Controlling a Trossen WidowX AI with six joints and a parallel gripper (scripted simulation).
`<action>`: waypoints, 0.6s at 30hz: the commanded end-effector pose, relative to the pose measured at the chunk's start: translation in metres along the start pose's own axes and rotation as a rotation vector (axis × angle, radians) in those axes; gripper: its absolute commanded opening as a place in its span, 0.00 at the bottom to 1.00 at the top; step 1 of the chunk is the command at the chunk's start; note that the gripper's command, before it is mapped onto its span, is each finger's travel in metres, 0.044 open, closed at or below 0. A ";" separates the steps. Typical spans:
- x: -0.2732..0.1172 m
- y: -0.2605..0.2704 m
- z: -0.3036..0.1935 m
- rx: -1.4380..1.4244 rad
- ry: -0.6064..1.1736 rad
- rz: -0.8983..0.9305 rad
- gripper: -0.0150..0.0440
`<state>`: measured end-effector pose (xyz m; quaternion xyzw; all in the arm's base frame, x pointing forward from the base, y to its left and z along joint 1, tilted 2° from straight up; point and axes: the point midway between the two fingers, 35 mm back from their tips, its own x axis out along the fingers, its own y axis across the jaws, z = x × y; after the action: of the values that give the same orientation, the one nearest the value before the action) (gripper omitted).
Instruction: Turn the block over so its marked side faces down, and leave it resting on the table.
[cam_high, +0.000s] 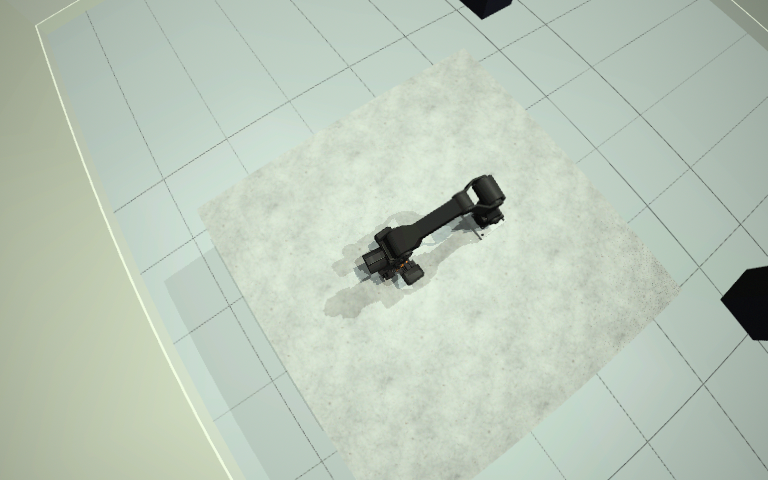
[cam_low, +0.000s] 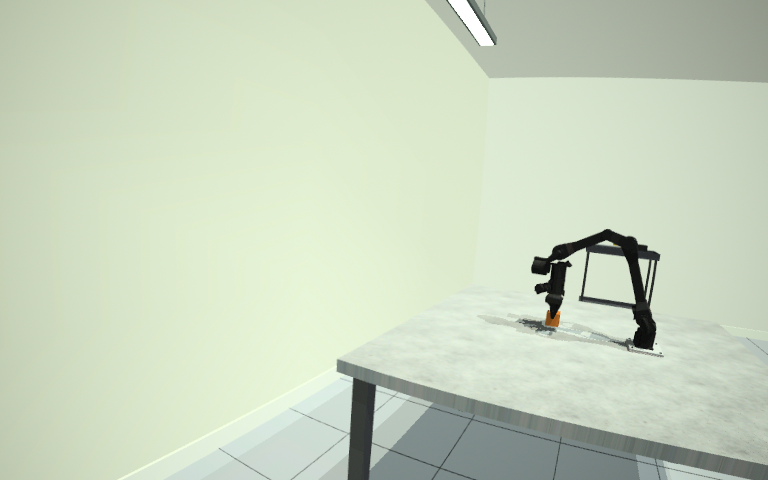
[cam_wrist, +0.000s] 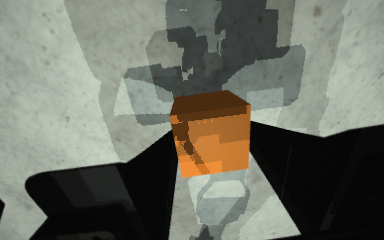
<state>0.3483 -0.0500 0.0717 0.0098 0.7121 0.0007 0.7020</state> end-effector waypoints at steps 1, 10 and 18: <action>-0.008 -0.001 0.002 0.000 -0.015 -0.005 0.25; -0.004 -0.001 0.004 0.004 -0.133 -0.002 0.25; -0.002 -0.001 0.004 0.005 -0.259 -0.001 0.25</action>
<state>0.3536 -0.0523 0.0730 0.0112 0.6309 -0.0053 0.7758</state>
